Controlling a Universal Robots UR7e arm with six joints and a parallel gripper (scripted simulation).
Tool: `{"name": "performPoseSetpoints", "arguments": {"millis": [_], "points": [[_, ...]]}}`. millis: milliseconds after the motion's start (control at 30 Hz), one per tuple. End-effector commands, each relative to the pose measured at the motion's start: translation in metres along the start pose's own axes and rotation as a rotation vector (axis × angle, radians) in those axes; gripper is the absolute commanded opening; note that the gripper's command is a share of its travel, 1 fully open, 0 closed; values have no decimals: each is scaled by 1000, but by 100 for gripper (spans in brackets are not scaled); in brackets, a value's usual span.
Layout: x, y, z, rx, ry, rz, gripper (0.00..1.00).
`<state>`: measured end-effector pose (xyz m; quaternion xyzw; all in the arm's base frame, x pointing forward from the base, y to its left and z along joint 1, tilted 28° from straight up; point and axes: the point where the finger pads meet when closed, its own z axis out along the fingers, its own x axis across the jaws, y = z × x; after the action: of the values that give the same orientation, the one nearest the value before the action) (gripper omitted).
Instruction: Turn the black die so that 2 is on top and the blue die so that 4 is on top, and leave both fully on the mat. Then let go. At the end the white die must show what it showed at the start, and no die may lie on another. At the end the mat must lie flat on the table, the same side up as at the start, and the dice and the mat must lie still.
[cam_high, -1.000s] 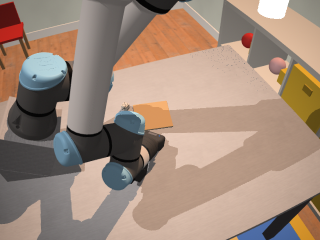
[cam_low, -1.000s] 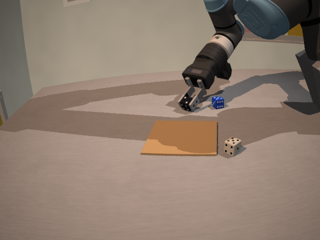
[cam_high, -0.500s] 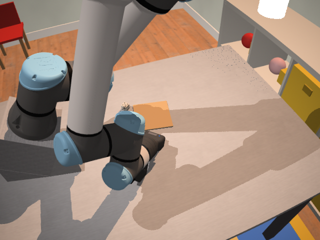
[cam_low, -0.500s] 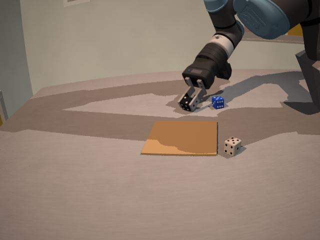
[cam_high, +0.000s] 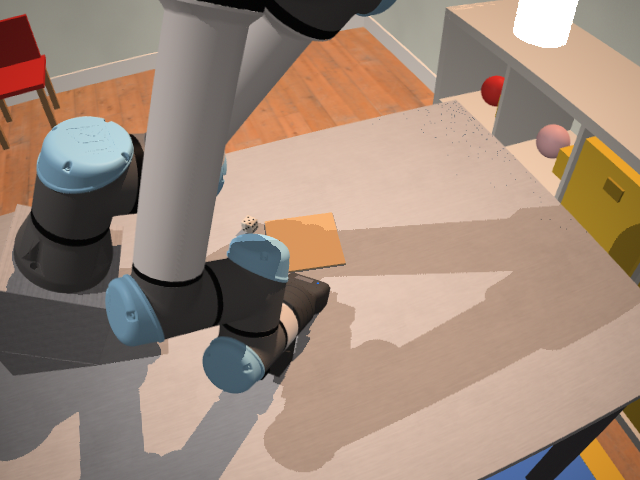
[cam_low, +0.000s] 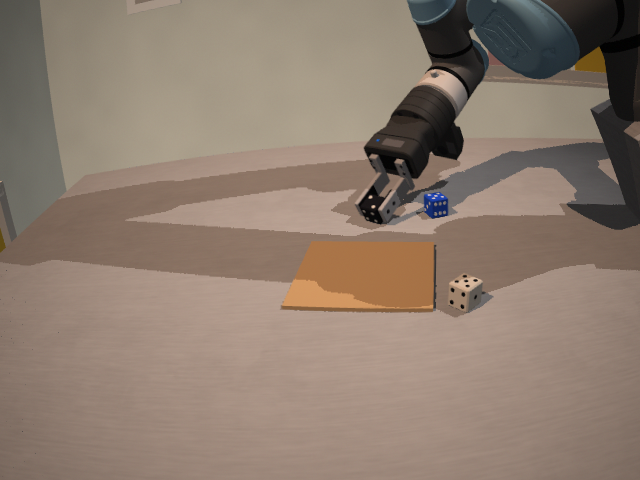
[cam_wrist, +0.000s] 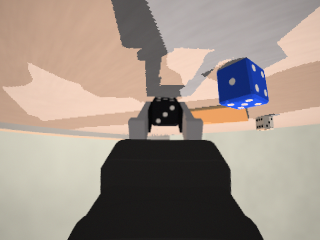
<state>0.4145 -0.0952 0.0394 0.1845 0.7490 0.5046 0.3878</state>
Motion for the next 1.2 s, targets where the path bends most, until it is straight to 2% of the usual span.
{"name": "performPoseSetpoints", "arguments": {"millis": [0,67,100,167,200,267,300,1167], "points": [[0,0,0,0,0,0,61],[0,0,0,0,0,0,61],[0,0,0,0,0,0,67],[0,0,0,0,0,0,67],[0,0,0,0,0,0,73],[0,0,0,0,0,0,73],[0,0,0,0,0,0,79],[0,0,0,0,0,0,79]]}}
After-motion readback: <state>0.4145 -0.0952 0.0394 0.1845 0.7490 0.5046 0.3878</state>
